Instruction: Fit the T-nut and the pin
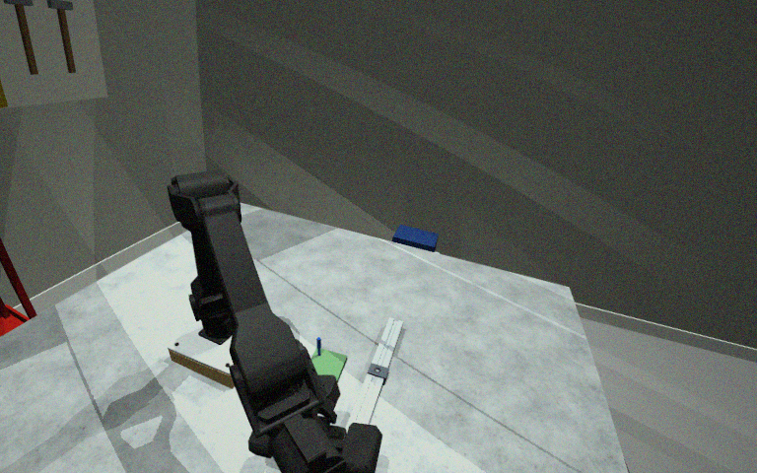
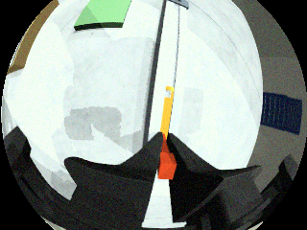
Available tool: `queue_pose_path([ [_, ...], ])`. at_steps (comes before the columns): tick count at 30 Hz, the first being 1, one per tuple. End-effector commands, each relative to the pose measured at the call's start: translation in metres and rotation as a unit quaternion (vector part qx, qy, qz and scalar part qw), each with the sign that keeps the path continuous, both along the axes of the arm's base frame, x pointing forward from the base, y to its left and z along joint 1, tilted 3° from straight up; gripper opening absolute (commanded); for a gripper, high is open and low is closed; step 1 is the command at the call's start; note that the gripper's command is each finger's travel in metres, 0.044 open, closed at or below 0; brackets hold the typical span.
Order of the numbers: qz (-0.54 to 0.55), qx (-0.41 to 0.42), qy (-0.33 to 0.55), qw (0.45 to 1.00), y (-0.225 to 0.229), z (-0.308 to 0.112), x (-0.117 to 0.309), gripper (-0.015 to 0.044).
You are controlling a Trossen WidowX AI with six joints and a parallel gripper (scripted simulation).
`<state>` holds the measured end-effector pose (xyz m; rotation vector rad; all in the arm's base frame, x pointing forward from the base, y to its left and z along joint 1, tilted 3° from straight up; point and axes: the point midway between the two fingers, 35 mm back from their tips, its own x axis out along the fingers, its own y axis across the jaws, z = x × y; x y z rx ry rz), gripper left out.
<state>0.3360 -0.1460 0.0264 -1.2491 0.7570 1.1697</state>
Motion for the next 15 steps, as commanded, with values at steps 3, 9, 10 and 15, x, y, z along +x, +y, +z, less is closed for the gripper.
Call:
queue_pose_path([
  [3,-0.003,-0.005,0.005,1.0,-0.0023,0.0026,0.0032,-0.015],
  [9,-0.003,-0.005,0.01,1.0,-0.0022,0.0029,0.0037,-0.015],
  [10,-0.003,-0.005,0.011,1.0,-0.0022,0.0029,0.0037,-0.015],
  [15,-0.003,-0.006,0.015,1.0,-0.0022,0.003,0.0043,-0.015],
])
